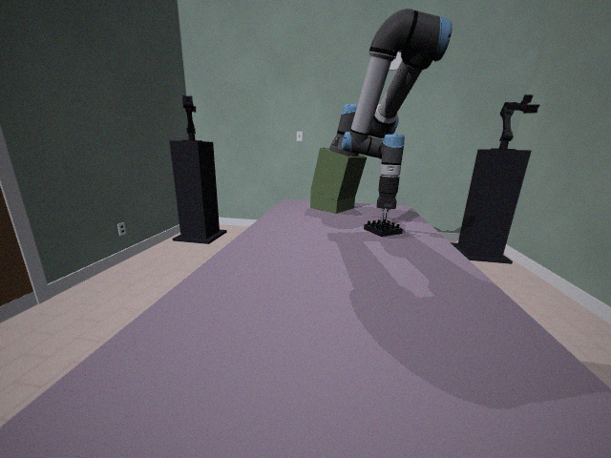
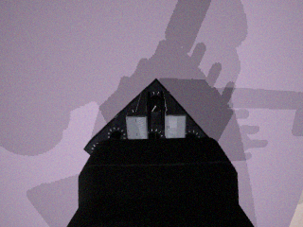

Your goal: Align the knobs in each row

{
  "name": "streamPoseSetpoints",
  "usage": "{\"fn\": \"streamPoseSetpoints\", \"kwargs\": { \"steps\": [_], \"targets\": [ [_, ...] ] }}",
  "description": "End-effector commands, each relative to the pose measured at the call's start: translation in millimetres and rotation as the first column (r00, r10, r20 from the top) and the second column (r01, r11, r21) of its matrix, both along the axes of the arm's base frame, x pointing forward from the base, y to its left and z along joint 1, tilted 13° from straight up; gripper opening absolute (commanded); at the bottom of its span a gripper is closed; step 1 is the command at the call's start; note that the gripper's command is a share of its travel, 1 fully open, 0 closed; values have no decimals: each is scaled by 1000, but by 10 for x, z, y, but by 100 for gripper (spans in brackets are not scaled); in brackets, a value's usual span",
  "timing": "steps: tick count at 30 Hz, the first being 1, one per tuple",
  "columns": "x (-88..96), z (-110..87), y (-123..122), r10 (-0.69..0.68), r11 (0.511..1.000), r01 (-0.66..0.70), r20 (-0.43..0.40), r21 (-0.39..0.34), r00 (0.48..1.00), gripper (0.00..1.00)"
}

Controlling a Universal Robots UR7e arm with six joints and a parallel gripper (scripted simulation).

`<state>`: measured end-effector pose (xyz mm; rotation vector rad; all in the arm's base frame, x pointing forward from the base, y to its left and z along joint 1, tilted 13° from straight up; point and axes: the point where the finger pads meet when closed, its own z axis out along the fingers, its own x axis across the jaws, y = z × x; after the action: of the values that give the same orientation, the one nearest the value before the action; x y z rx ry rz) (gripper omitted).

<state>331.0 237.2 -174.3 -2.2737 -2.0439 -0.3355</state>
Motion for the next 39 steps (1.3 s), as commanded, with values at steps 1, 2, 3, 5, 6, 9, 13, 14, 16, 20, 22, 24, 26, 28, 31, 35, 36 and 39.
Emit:
{"fn": "streamPoseSetpoints", "kwargs": {
  "steps": [1, 2, 3, 5, 6, 9, 13, 14, 16, 20, 22, 24, 26, 28, 31, 35, 36, 39],
  "targets": [
    [3, 3, 0, -104, 995, 104, -18, 10, 994, 30],
    [3, 3, 0, -127, 992, 127, -23, 12, 992, 30],
    [3, 3, 0, -150, 989, 150, -28, 14, 988, 30],
    [3, 3, 0, -173, 985, 173, -33, 16, 984, 30],
    [3, 3, 0, -173, 985, 173, -33, 16, 984, 30],
    [3, 3, 0, -240, 970, 241, -48, 22, 970, 30],
    [3, 3, 1, -325, 944, 327, -68, 27, 943, 30],
    [3, 3, 1, -345, 937, 348, -73, 28, 936, 30],
    [3, 3, 1, -385, 921, 388, -83, 30, 919, 30],
    [3, 3, 0, -457, 886, 463, -102, 32, 883, 30],
    [3, 3, 0, -474, 877, 480, -106, 33, 874, 30],
    [3, 3, 0, -491, 867, 497, -111, 33, 864, 30],
    [3, 3, 0, -522, 848, 529, -119, 33, 845, 30],
    [3, 3, 0, -551, 829, 559, -127, 33, 825, 30],
    [3, 3, 0, -590, 800, 599, -139, 32, 795, 30],
    [3, 3, 0, -635, 763, 645, -152, 31, 758, 30],
    [3, 3, 0, -644, 754, 656, -155, 30, 749, 30],
    [3, 3, 0, -663, 738, 675, -161, 29, 732, 30]
  ]
}}
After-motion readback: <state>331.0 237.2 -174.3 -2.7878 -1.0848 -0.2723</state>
